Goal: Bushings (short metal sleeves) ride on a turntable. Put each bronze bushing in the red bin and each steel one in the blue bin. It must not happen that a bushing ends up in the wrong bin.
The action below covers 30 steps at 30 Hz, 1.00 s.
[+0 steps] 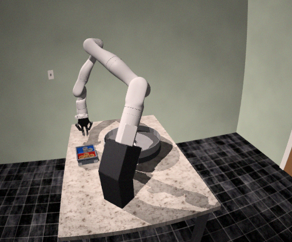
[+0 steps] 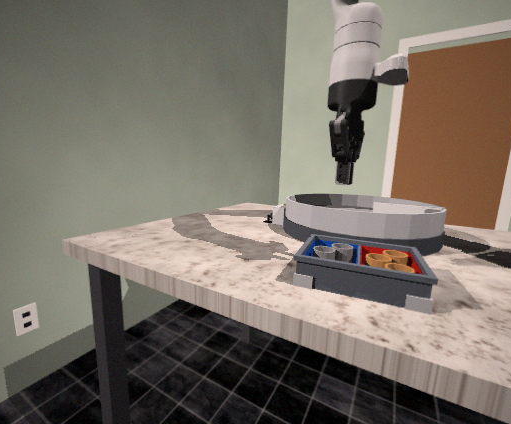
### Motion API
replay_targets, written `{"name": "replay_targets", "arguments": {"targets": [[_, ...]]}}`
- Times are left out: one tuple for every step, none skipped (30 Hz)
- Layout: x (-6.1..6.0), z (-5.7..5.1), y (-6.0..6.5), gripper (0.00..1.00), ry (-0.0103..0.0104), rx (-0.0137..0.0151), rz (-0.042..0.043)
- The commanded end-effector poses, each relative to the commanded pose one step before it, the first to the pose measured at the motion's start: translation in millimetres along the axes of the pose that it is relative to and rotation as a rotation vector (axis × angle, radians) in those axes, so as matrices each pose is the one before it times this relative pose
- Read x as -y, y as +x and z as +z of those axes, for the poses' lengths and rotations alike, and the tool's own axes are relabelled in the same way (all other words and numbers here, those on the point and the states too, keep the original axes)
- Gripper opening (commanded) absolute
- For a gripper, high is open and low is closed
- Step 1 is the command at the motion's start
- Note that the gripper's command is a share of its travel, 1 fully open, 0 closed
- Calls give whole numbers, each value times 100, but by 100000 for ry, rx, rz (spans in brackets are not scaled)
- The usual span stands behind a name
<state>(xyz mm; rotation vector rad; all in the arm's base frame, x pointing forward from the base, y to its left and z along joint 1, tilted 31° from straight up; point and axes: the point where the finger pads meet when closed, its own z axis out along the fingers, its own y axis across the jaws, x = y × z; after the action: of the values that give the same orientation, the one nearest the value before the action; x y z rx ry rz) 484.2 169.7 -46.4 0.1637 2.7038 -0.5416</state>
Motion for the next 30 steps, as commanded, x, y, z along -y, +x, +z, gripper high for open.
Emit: {"name": "replay_targets", "arguments": {"targets": [[1136, -367, 611, 18, -120, 60, 38], [0, 0, 0, 18, 0, 0, 0], [0, 0, 0, 18, 0, 0, 0], [1001, 69, 452, 18, -4, 2, 125], [1002, 69, 451, 18, -4, 2, 125], [1003, 68, 449, 18, -4, 2, 125], [1003, 68, 448, 18, -4, 2, 125], [1004, 68, 447, 18, -4, 2, 125], [0, 0, 0, 18, 0, 0, 0], [0, 0, 0, 18, 0, 0, 0], [0, 0, 0, 18, 0, 0, 0], [1004, 68, 446, 18, -4, 2, 125], [1005, 68, 444, 18, -4, 2, 125], [1005, 68, 443, 18, -4, 2, 125], [0, 0, 0, 18, 0, 0, 0], [0, 0, 0, 18, 0, 0, 0], [1006, 68, 442, 18, -4, 2, 125], [1007, 68, 441, 18, -4, 2, 125], [0, 0, 0, 18, 0, 0, 0], [0, 0, 0, 18, 0, 0, 0], [0, 0, 0, 18, 0, 0, 0], [1007, 68, 439, 18, -4, 2, 125], [1008, 68, 438, 18, -4, 2, 125], [1008, 68, 437, 18, -4, 2, 125], [1009, 68, 436, 18, -4, 2, 125], [1009, 68, 434, 18, -4, 2, 125], [0, 0, 0, 18, 0, 0, 0], [0, 0, 0, 18, 0, 0, 0], [0, 0, 0, 18, 0, 0, 0], [1010, 68, 433, 18, -4, 2, 125]]}}
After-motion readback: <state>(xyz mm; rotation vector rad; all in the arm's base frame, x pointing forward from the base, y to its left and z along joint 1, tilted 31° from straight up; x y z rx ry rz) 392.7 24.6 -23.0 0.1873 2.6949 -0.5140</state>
